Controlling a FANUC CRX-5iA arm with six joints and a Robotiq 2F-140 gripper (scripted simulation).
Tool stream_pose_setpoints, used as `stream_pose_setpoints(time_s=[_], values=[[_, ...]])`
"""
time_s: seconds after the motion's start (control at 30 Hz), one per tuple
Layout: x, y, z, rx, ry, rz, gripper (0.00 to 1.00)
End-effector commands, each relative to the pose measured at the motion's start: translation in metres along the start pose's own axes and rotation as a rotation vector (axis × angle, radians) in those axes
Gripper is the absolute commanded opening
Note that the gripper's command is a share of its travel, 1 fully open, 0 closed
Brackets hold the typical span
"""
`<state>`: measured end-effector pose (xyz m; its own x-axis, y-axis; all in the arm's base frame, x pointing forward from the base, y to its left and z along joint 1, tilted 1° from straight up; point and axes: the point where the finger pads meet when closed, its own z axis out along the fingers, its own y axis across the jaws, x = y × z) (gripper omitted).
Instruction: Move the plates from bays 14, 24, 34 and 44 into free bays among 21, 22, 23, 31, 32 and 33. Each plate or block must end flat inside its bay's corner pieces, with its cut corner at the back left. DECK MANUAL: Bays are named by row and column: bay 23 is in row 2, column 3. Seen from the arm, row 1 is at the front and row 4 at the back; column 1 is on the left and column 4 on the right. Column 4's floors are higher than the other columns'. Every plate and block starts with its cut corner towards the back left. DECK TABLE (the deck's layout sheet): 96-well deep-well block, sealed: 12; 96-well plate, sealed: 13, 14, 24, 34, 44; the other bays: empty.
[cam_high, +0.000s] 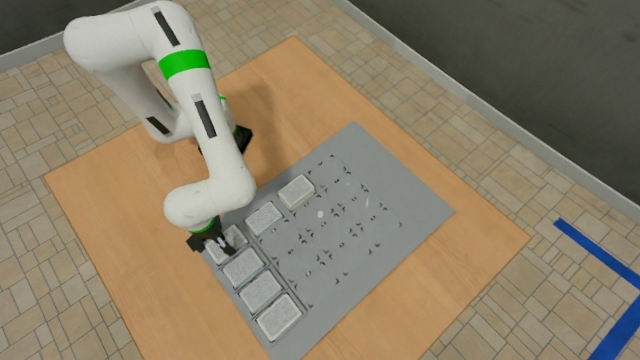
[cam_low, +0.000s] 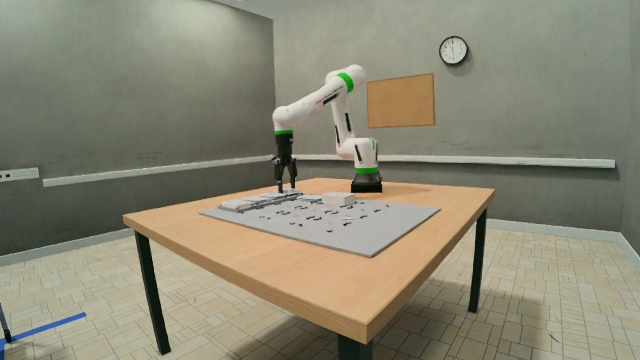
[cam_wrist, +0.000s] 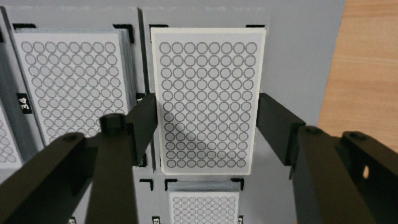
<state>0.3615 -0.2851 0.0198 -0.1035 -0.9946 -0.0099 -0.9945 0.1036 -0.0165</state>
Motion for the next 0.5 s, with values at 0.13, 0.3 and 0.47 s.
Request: stream_pose_setpoints(time_s=[0.13, 0.3, 0.47], values=[[0.0, -0.001, -0.003, 0.001, 0.001, 0.0, 0.1], [0.0, -0.001, -0.008, 0.001, 0.001, 0.0, 0.1], [0.0, -0.001, -0.013, 0.001, 0.001, 0.0, 0.1]])
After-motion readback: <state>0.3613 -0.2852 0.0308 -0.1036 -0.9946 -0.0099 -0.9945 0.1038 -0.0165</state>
